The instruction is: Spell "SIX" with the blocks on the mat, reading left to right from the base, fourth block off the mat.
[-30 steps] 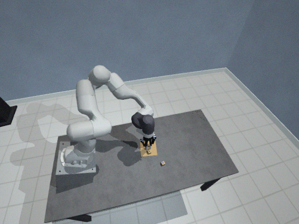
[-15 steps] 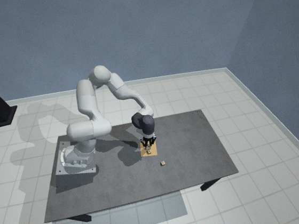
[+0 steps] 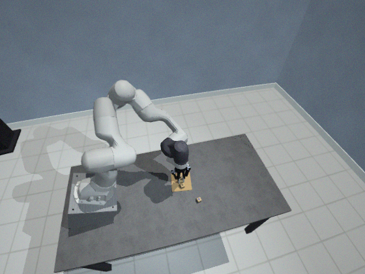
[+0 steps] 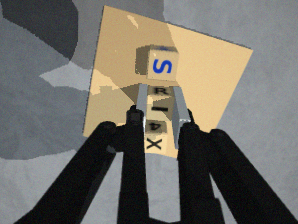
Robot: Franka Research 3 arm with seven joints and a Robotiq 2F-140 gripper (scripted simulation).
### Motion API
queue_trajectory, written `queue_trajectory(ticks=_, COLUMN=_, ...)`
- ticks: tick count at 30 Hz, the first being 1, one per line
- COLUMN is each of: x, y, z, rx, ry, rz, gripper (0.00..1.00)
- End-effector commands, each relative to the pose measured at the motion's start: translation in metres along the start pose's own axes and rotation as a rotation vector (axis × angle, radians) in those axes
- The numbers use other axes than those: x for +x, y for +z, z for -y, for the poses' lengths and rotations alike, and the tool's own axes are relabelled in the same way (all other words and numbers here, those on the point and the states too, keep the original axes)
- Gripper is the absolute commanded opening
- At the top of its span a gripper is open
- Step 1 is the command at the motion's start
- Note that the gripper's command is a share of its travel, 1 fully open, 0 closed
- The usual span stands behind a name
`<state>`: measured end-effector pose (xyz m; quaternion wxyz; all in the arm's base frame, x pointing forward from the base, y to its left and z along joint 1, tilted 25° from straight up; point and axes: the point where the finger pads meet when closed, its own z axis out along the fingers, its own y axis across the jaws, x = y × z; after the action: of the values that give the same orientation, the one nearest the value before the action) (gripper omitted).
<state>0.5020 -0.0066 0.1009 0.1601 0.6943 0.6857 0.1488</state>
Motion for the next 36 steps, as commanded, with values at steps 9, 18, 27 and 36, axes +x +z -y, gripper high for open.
queue_trajectory(ticks=9, x=-0.0002, y=0.0002, z=-0.0013, rx=-0.003, ry=-0.003, rz=0.002, gripper=0.13)
queue_trajectory(ticks=18, x=-0.0002, y=0.0002, z=-0.0013, rx=-0.003, ry=-0.003, rz=0.002, gripper=0.13)
queue_trajectory(ticks=27, x=-0.0002, y=0.0002, z=-0.0013, rx=-0.003, ry=-0.003, rz=0.002, gripper=0.18)
queue_trajectory(ticks=36, x=-0.0002, y=0.0002, z=-0.0013, rx=-0.003, ry=-0.003, rz=0.002, gripper=0.25)
